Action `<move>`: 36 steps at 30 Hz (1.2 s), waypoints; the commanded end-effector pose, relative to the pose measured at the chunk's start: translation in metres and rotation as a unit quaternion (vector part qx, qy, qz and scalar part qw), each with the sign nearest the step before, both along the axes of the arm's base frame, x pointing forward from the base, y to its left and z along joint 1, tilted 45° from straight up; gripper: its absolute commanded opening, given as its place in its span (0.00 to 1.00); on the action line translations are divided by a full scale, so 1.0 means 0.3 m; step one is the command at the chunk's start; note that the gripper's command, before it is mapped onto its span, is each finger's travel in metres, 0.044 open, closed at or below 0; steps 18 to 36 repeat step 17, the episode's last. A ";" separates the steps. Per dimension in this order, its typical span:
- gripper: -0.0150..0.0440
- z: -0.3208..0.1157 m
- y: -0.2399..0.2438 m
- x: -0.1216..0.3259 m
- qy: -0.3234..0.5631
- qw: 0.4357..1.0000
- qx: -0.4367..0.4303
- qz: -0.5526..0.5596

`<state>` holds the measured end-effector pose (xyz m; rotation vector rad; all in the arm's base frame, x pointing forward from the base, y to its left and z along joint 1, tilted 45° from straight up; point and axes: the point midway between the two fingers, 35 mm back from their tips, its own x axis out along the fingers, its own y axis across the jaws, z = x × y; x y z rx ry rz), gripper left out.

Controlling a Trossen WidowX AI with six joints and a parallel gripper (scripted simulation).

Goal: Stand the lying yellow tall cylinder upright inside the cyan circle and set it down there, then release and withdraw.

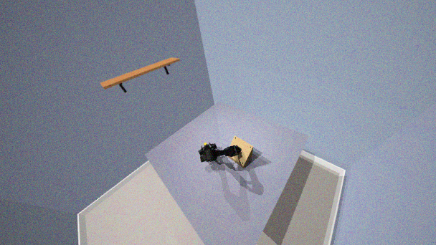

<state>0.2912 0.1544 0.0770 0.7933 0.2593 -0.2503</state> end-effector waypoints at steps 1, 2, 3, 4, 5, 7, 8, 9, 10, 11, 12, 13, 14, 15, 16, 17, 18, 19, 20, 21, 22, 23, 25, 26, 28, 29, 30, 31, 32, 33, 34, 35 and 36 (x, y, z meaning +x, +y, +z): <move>0.93 0.040 -0.038 0.012 -0.001 1.000 0.001 -0.003; 0.93 0.052 -0.049 0.015 -0.001 1.000 0.001 -0.003; 0.93 0.063 -0.060 0.017 -0.001 1.000 0.002 -0.004; 0.93 0.075 -0.071 0.019 -0.001 1.000 0.002 -0.004; 0.93 0.086 -0.083 0.020 -0.001 1.000 0.002 -0.004; 0.93 0.108 -0.106 0.022 -0.002 1.000 0.002 -0.004; 0.93 0.119 -0.117 0.023 -0.002 1.000 0.002 -0.005; 0.93 0.129 -0.129 0.023 -0.003 1.000 0.002 -0.005; 0.93 0.140 -0.141 0.023 -0.003 1.000 0.002 -0.005; 0.93 0.150 -0.152 0.022 -0.004 1.000 0.002 -0.005; 0.93 0.160 -0.164 0.021 -0.005 1.000 0.002 -0.005; 0.93 0.170 -0.176 0.020 -0.005 1.000 0.001 -0.005; 0.93 0.180 -0.188 0.019 -0.006 1.000 0.001 -0.005; 0.93 0.188 -0.197 0.017 -0.007 1.000 0.001 -0.005; 0.93 0.192 -0.203 0.017 -0.007 1.000 0.001 -0.005; 0.93 0.194 -0.205 0.016 -0.008 1.000 0.001 -0.005; 0.93 0.194 -0.205 0.016 -0.008 1.000 0.001 -0.005; 0.93 0.194 -0.205 0.016 -0.008 1.000 0.001 -0.005; 0.93 0.194 -0.205 0.016 -0.008 1.000 0.001 -0.005; 0.93 0.194 -0.205 0.016 -0.008 1.000 0.001 -0.005; 0.93 0.194 -0.205 0.016 -0.008 1.000 0.001 -0.005; 0.93 0.194 -0.205 0.016 -0.008 1.000 0.001 -0.005; 0.93 0.194 -0.205 0.016 -0.008 1.000 0.001 -0.005; 0.93 0.194 -0.205 0.016 -0.008 1.000 0.001 -0.005; 0.93 0.194 -0.205 0.016 -0.008 1.000 0.001 -0.005; 0.93 0.194 -0.205 0.016 -0.008 1.000 0.001 -0.005; 0.93 0.194 -0.205 0.016 -0.008 1.000 0.001 -0.005; 0.93 0.194 -0.205 0.016 -0.008 1.000 0.001 -0.005; 0.93 0.194 -0.205 0.016 -0.008 1.000 0.001 -0.005; 0.93 0.194 -0.205 0.016 -0.008 1.000 0.001 -0.005; 0.93 0.194 -0.205 0.016 -0.008 1.000 0.001 -0.005; 0.93 0.194 -0.205 0.016 -0.008 1.000 0.001 -0.005; 0.93 0.194 -0.205 0.016 -0.008 1.000 0.001 -0.005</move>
